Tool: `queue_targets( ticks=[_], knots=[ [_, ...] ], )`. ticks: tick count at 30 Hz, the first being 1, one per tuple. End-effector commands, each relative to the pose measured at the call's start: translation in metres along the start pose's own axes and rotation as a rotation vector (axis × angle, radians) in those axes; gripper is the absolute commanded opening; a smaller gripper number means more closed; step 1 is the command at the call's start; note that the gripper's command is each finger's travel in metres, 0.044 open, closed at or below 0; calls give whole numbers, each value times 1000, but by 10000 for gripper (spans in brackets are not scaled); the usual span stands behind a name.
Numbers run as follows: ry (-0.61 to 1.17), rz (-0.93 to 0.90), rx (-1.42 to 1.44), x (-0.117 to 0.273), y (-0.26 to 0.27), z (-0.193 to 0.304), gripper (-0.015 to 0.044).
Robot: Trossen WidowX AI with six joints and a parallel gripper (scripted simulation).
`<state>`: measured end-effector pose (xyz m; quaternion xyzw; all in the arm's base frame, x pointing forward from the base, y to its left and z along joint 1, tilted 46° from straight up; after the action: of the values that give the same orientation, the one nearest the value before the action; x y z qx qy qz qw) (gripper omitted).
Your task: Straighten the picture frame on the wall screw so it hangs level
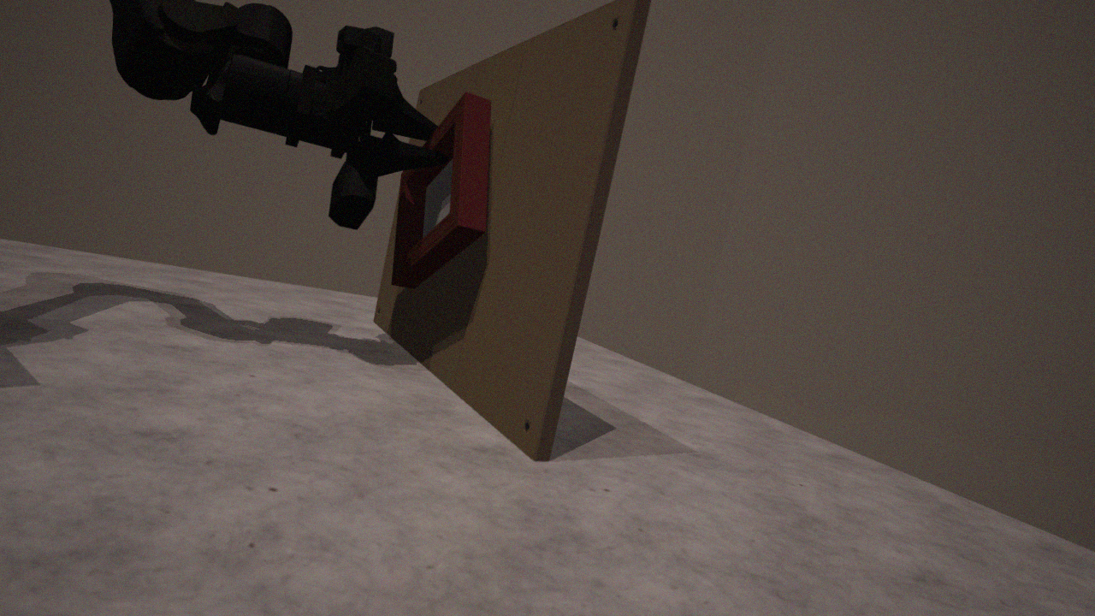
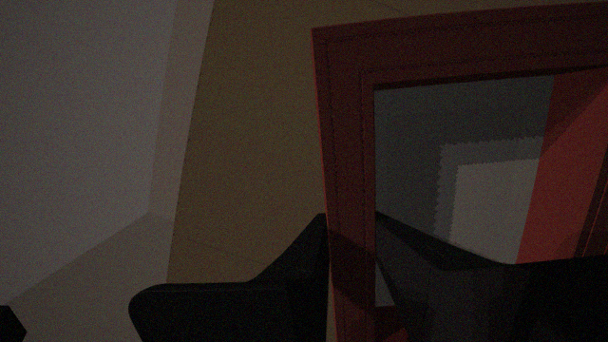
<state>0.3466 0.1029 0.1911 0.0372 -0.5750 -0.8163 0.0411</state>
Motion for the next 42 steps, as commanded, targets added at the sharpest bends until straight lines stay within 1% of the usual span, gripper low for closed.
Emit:
queue_targets(
  ticks=[1, 42],
  knots=[
    [-5, -10, -3, 0, 1, -2, 0],
    [-5, -9, -3, 0, 2, -8, 0]
  ],
)
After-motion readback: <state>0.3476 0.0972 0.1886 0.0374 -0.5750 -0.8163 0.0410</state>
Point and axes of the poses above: the point midway between the two fingers, 35 mm back from their tips, its own x axis back along the fingers, its own y axis across the jaws, z = x × y, the point moved 3 cm from there along x, back along the fingers, and after that the axes turned 1 degree about x, right-handed, at the moved point
